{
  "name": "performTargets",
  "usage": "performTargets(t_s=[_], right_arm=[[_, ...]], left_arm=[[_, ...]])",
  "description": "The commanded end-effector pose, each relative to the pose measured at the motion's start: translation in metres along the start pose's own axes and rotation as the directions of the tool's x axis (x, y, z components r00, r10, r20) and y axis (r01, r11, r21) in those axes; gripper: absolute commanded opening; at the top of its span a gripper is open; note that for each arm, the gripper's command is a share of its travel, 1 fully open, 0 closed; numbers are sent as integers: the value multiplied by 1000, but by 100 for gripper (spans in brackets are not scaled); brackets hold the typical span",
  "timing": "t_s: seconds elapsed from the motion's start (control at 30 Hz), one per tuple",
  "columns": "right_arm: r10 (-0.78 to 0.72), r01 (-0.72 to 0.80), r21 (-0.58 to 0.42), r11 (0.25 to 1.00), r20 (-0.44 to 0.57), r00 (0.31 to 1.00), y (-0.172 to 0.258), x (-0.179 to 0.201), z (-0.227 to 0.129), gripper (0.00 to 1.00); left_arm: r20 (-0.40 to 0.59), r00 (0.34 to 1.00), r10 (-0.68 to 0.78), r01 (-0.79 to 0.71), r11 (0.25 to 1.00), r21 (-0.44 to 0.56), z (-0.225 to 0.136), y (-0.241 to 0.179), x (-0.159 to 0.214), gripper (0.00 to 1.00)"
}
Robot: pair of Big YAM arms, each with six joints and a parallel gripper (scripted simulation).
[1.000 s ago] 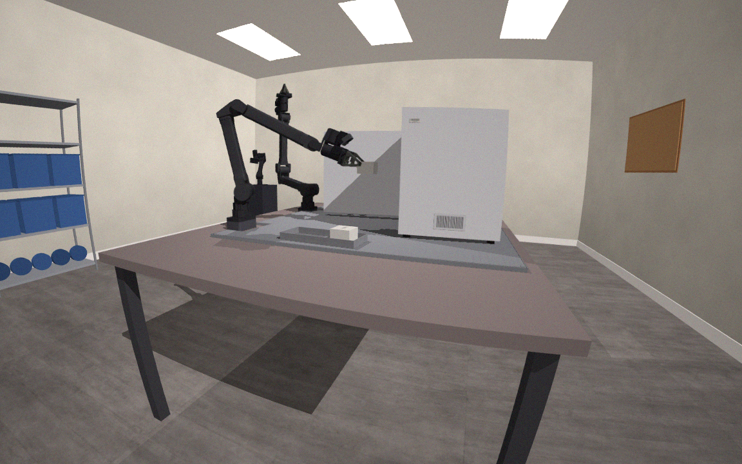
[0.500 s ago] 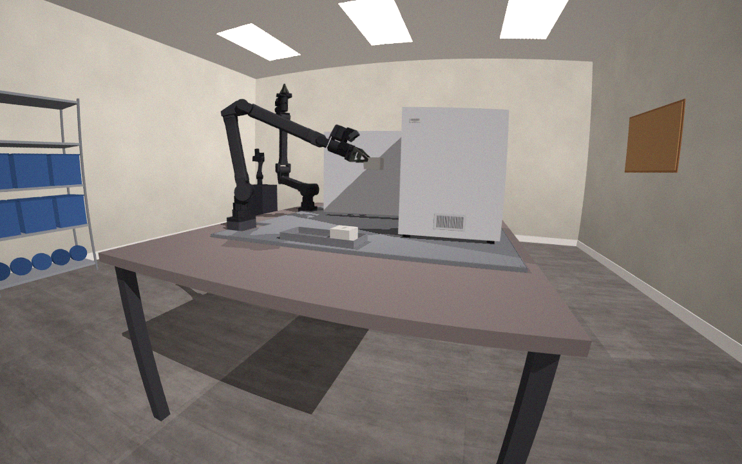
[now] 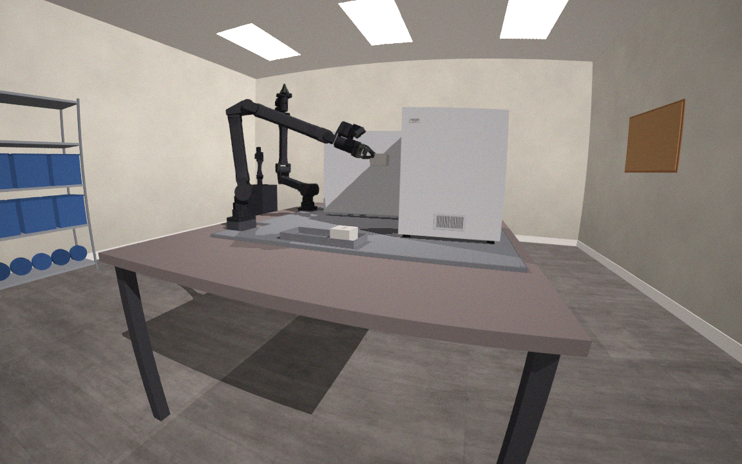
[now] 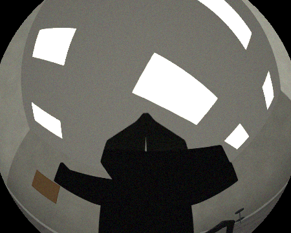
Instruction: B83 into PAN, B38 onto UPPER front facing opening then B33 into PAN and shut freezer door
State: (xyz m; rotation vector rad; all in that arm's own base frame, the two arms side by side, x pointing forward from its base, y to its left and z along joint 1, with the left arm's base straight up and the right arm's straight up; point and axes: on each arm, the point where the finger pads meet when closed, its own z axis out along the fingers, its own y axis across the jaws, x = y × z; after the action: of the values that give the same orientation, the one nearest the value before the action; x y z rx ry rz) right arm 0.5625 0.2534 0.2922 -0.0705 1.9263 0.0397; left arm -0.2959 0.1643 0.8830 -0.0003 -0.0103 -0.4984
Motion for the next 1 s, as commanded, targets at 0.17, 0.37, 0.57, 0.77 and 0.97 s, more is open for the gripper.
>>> performTargets(t_s=[0.17,0.37,0.57,0.77,0.97], right_arm=[[28,-27,-23,999,45,999,26,-47,6,77],[31,-30,-24,999,45,998,41,-59,10,77],[32,-30,-24,999,45,998,50,-67,13,77],[37,-36,-12,999,52,998,41,-72,14,77],[37,-36,-12,999,52,998,41,-72,14,77]], left_arm=[[-37,999,-13,12,1000,-2,1,1,13,0],[-37,999,-13,12,1000,-2,1,1,13,0],[-37,999,-13,12,1000,-2,1,1,13,0],[-37,999,-13,12,1000,-2,1,1,13,0],[-37,999,-13,12,1000,-2,1,1,13,0]])
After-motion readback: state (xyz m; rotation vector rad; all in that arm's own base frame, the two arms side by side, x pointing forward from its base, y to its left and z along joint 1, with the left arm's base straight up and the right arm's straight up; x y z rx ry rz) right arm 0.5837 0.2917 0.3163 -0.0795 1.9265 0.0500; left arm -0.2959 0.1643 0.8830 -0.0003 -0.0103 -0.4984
